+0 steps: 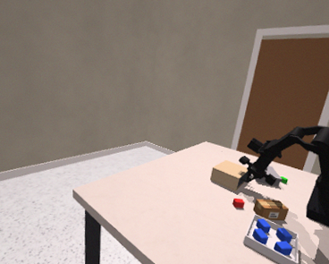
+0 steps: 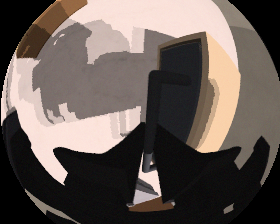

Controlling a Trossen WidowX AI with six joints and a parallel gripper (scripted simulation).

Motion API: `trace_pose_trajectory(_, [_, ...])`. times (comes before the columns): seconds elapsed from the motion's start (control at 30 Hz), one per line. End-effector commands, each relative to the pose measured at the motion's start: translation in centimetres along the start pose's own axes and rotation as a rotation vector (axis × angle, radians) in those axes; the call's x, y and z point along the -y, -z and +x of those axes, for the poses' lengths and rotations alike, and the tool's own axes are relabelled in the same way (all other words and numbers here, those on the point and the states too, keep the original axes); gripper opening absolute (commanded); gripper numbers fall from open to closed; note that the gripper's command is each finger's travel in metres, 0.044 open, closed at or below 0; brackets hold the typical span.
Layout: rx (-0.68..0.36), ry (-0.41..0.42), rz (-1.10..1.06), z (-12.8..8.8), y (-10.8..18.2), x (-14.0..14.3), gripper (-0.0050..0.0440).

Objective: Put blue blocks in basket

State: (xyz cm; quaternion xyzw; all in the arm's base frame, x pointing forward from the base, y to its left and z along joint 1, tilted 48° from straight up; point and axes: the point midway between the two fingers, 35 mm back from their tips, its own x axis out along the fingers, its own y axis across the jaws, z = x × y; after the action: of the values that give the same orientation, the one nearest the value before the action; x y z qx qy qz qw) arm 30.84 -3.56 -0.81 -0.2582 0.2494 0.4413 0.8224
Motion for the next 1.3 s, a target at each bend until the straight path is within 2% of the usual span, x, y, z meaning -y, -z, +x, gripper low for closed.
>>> trace_pose_trajectory(0.0, [0.0,0.008,-0.006,0.24,-0.01,0.89,0.0])
trace_pose_trajectory(1.17, [0.0,0.008,-0.006,0.24,-0.01,0.89,0.0])
trace_pose_trajectory(1.2, [0.0,0.008,-0.006,-0.09,-0.01,-0.05,0.0148])
trace_pose_trajectory(1.27, [0.0,0.008,-0.006,-0.09,-0.01,-0.05,0.0148])
